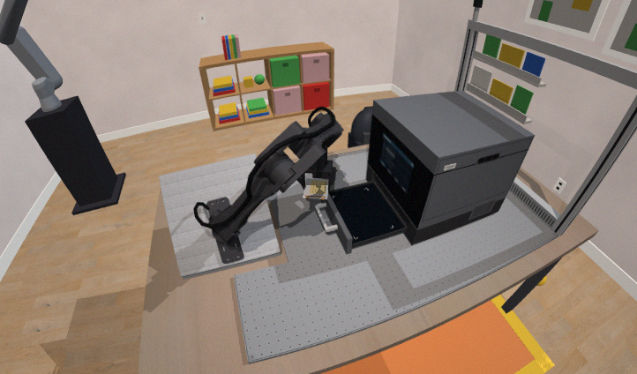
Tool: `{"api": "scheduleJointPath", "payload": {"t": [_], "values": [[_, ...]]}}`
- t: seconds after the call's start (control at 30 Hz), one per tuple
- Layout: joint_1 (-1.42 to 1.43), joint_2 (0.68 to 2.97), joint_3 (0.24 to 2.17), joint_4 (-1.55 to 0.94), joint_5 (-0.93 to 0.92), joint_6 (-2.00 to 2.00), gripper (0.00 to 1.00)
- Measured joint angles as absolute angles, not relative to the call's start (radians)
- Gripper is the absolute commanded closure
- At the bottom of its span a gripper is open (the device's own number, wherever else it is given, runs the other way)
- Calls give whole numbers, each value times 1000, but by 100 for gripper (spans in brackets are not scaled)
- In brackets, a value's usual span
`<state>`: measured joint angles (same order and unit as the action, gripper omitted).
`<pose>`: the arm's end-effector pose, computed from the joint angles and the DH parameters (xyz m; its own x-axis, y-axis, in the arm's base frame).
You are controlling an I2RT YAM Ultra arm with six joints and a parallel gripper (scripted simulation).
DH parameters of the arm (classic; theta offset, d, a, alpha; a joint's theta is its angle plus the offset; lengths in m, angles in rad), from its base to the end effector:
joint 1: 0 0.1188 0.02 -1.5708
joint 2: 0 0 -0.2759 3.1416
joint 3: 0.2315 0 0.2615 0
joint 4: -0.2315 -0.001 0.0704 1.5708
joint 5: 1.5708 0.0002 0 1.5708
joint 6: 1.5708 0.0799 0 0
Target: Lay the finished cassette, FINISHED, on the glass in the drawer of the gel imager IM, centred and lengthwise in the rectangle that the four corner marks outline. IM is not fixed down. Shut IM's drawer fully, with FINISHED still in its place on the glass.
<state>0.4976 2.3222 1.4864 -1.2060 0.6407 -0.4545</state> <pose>0.3407 0.1319 0.0521 -0.4309 -0.6346 0.6416 -0.9017 0.3299 -0.2794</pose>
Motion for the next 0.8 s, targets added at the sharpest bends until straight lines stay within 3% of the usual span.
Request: {"api": "scheduleJointPath", "payload": {"t": [0.37,0.8], "values": [[382,2229,1496,-1227,690,-878,100],[318,2176,1523,-1237,706,-1050,100]]}}
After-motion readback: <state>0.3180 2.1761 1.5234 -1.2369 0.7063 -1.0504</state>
